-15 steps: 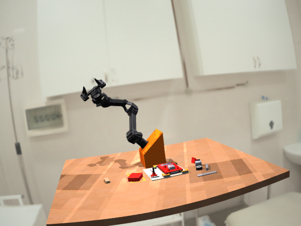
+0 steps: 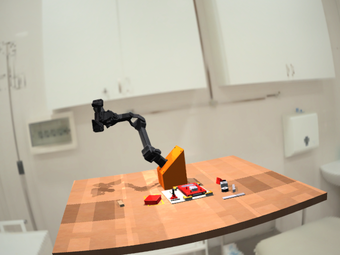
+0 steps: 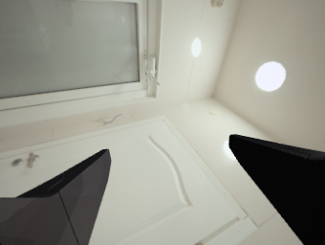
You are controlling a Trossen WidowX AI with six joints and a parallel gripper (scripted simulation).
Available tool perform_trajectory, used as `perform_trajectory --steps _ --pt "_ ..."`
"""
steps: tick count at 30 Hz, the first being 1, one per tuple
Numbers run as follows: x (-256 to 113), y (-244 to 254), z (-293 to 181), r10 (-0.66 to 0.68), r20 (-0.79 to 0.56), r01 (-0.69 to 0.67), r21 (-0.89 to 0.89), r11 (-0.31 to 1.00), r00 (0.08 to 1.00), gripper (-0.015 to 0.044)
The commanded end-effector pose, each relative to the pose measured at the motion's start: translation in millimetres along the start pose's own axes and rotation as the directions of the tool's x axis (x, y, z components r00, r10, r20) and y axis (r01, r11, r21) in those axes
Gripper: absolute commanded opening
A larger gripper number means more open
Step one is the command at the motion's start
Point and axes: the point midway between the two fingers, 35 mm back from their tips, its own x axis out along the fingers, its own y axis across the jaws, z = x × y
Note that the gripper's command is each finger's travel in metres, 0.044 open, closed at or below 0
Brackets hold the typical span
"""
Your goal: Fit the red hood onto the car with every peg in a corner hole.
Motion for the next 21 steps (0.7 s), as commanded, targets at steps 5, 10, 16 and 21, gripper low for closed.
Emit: perform_trajectory --steps 5,10,16,21 --pt "43.0 103.9 29.2 0.327 0.078 -0.314 0.55 0.774 0.942 0.044" --pt "53.7 167.2 61.4 0.521 0.154 -0.442 0.751 0.49 0.839 0.044" --pt "50.4 235.9 108.3 0.719 0.244 -0.466 0.876 0.125 0.65 0.044" --pt "33.7 287.8 152.8 0.851 0.297 -0.372 0.919 -0.132 0.433 0.044"
